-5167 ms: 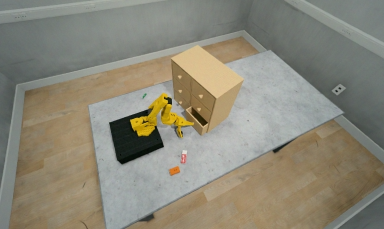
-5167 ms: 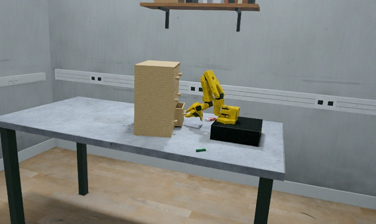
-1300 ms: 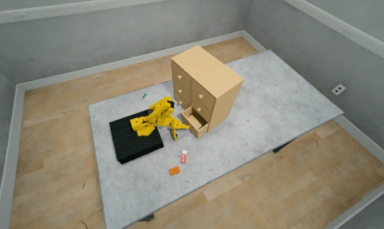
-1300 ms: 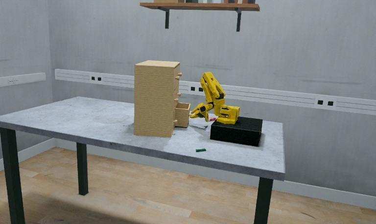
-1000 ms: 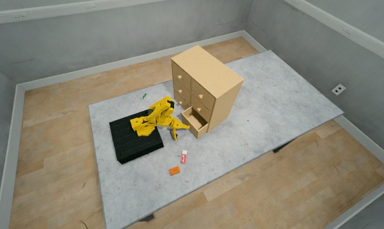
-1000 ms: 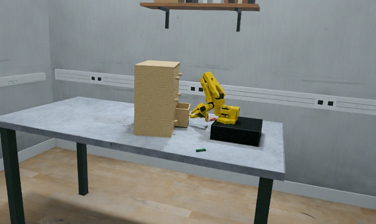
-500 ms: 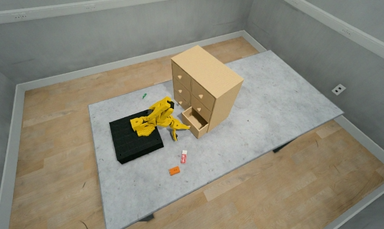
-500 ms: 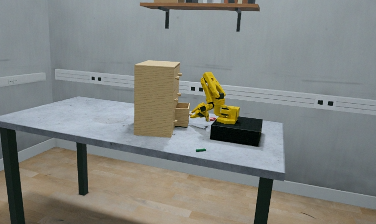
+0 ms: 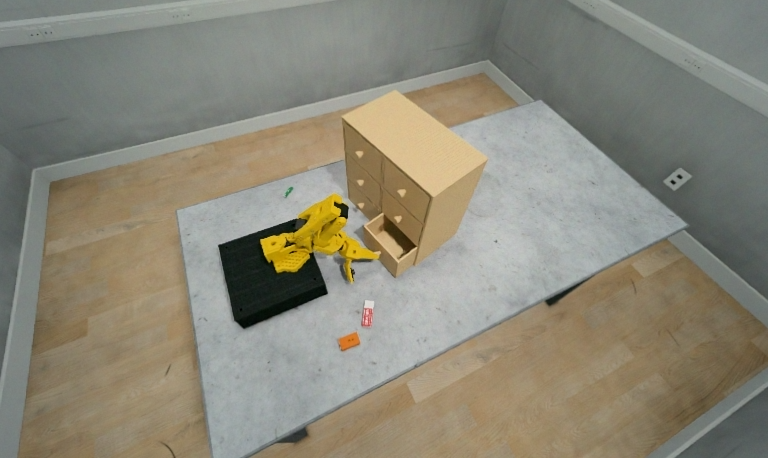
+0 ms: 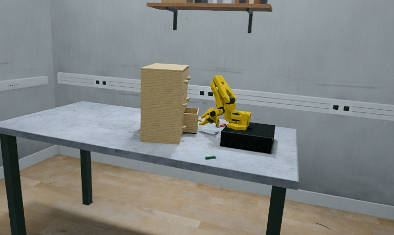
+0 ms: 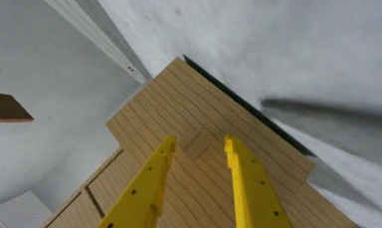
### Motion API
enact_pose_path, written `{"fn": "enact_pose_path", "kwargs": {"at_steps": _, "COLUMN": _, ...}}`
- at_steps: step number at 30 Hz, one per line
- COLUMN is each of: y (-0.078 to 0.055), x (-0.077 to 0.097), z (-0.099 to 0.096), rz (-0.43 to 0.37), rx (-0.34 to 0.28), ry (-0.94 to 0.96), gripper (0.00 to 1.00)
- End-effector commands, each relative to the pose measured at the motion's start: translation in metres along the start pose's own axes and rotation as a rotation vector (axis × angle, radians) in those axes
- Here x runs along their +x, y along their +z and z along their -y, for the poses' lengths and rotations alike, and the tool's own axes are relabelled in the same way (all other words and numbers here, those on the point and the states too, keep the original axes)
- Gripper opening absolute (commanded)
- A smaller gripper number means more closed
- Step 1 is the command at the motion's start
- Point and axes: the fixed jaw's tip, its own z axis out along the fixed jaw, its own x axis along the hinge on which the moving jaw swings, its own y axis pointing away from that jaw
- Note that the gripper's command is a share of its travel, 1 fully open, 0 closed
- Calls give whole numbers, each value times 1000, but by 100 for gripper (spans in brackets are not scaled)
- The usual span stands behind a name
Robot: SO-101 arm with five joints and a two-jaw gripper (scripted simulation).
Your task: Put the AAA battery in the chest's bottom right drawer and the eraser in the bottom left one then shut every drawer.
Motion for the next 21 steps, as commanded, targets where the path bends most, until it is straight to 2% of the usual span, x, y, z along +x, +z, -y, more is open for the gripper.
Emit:
{"fn": "enact_pose_path", "kwargs": {"at_steps": 1, "y": 0, "x": -3, "z": -8, "rz": 9, "rx": -36, "ry": 26, "gripper": 21}}
{"fn": "enact_pose_path", "kwargs": {"at_steps": 21, "y": -7, "x": -21, "z": -34, "rz": 77, "rx": -158, "ry": 106, "gripper": 21}}
